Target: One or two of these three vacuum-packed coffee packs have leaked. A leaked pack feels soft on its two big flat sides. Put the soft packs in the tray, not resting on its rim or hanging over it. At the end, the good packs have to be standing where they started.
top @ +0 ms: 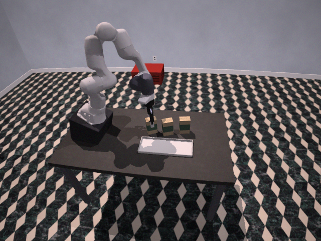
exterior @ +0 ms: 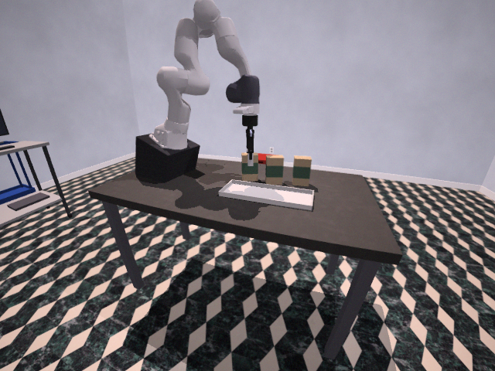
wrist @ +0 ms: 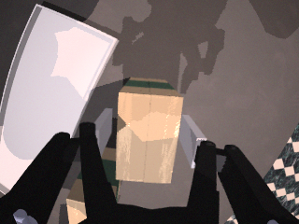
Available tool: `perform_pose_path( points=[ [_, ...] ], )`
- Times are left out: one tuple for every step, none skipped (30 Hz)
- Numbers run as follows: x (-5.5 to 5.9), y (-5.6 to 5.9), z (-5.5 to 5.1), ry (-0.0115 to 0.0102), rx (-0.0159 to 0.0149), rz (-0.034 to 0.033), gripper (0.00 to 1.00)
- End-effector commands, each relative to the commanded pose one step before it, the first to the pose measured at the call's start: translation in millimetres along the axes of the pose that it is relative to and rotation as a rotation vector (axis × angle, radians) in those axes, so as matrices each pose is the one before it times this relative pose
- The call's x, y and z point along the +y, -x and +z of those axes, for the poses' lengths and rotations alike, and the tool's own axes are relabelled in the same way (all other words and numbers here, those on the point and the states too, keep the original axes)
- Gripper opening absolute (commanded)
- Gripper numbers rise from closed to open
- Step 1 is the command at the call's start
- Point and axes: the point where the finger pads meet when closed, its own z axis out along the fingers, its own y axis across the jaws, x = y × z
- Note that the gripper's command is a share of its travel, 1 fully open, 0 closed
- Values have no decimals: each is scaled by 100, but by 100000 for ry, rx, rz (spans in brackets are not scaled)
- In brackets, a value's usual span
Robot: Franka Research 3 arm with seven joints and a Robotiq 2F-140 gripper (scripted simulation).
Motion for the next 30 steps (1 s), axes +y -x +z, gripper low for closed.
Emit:
perform_pose_path(
  points=[
    [-29, 146, -18, -158, -273, -589, 55],
    [0, 0, 0, 0, 0, 0, 55],
    [0, 0, 0, 0, 0, 0, 55],
    [0, 0, 0, 0, 0, 0, 55],
    [0, 0, 0, 0, 0, 0, 55],
    [0, 0, 0, 0, 0, 0, 55],
    [0, 0, 0, 0, 0, 0, 55],
    [0, 0, 0, 0, 0, 0, 55],
    [0, 0, 0, 0, 0, 0, 55],
    [0, 0, 0, 0, 0, 0, 55],
    [0, 0, 0, 0, 0, 0, 25],
    [0, 0, 0, 0, 0, 0, 25],
    [0, 0, 0, 0, 0, 0, 25],
    [0, 0, 0, 0, 0, 0, 25],
    [0, 0, 0, 0, 0, 0, 25],
    [0, 0, 0, 0, 0, 0, 25],
    [0, 0, 0, 0, 0, 0, 25],
    [0, 0, 0, 0, 0, 0, 25],
    [0, 0, 0, 0, 0, 0, 25],
    [0, 0, 0, 0, 0, 0, 25],
    [0, 0, 0, 0, 0, 0, 25],
    [0, 0, 0, 0, 0, 0, 25],
    [0, 0, 0, 0, 0, 0, 25],
    [0, 0, 0, 0, 0, 0, 25],
    [0, 0, 0, 0, 0, 0, 25],
    [0, 0, 0, 0, 0, 0, 25],
    [0, 0, 0, 0, 0, 0, 25],
    [0, 0, 0, 0, 0, 0, 25],
    [0, 0, 0, 0, 0, 0, 25],
    [0, 0, 0, 0, 0, 0, 25]
  ],
)
